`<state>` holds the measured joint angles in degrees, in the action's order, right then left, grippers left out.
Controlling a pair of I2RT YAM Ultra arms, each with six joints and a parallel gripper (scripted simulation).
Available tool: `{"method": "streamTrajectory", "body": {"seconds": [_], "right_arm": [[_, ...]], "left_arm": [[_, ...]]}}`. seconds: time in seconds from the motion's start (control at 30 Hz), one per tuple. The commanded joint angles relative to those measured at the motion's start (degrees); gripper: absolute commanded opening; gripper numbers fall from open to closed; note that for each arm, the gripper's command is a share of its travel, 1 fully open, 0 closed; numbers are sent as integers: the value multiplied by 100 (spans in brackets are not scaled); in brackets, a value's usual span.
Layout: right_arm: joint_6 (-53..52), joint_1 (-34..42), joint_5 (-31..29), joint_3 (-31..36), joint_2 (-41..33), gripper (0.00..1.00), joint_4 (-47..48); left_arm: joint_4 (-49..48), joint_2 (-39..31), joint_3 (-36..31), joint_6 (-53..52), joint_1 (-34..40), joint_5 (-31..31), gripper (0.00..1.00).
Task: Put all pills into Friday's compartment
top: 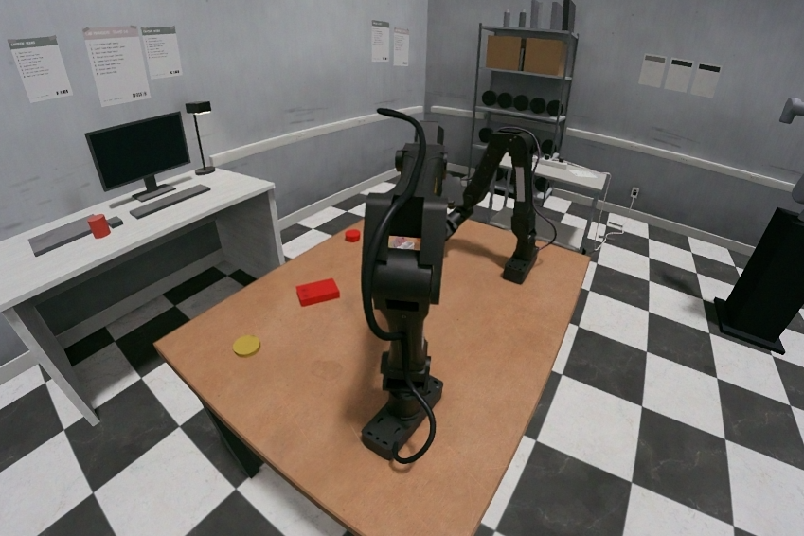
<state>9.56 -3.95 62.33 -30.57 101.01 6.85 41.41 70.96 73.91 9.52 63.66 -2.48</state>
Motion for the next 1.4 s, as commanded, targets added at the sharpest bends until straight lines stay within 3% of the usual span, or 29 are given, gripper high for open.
{"method": "streamTrajectory", "body": {"seconds": [0.0, 0.5, 0.8, 1.03, 1.3, 1.37], "right_arm": [[-83, -67, 167, 61, -174, 36, 271], [-95, -65, 166, 72, -171, 36, 315], [-1139, 298, -245, 110, -286, 36, 1215], [-3004, 1682, -1375, 312, -479, 36, 2530], [-4538, 3653, -3134, -136, -144, 36, 3302], [-4538, 3653, -3134, -136, -144, 36, 3302]], "left_arm": [[-40, -24, 112, 10, 25, 12, 100], [-40, -24, 112, 10, 25, 12, 100], [-40, -24, 112, 10, 25, 12, 100], [-40, -24, 112, 10, 25, 12, 100], [-40, -24, 112, 10, 25, 12, 100], [-40, -24, 112, 10, 25, 12, 100]]}}
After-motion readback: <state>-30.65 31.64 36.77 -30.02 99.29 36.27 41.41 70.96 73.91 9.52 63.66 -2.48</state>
